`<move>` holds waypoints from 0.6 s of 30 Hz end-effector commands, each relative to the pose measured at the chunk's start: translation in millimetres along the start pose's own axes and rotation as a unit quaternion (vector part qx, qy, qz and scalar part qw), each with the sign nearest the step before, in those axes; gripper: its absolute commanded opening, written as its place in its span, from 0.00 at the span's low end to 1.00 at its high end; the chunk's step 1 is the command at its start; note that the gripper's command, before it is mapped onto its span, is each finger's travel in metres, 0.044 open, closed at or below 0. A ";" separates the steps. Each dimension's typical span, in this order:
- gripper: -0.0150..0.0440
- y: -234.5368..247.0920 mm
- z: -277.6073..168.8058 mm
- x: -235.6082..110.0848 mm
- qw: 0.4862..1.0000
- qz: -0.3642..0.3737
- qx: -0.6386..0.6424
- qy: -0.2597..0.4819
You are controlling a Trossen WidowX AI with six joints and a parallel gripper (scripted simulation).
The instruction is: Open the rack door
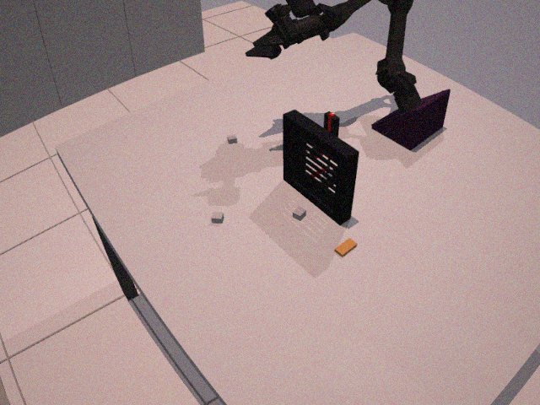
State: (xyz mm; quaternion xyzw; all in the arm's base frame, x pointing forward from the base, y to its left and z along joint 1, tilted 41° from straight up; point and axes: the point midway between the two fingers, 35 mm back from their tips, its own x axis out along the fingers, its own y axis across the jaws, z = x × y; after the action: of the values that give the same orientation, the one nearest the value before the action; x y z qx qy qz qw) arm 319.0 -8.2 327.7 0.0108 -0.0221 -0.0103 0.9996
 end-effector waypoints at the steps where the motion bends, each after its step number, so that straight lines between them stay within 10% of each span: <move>1: 0.89 0.4 -0.8 0.6 1.000 0.000 0.001 0.003; 5: 0.74 8.2 -16.9 11.5 0.998 0.002 0.017 0.054; 18: 0.74 44.3 -81.7 33.4 0.967 -0.009 0.044 0.250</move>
State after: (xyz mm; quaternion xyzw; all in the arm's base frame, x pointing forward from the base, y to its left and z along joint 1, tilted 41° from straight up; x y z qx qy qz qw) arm 352.2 25.8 267.0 0.0549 0.1732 -0.0096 0.9833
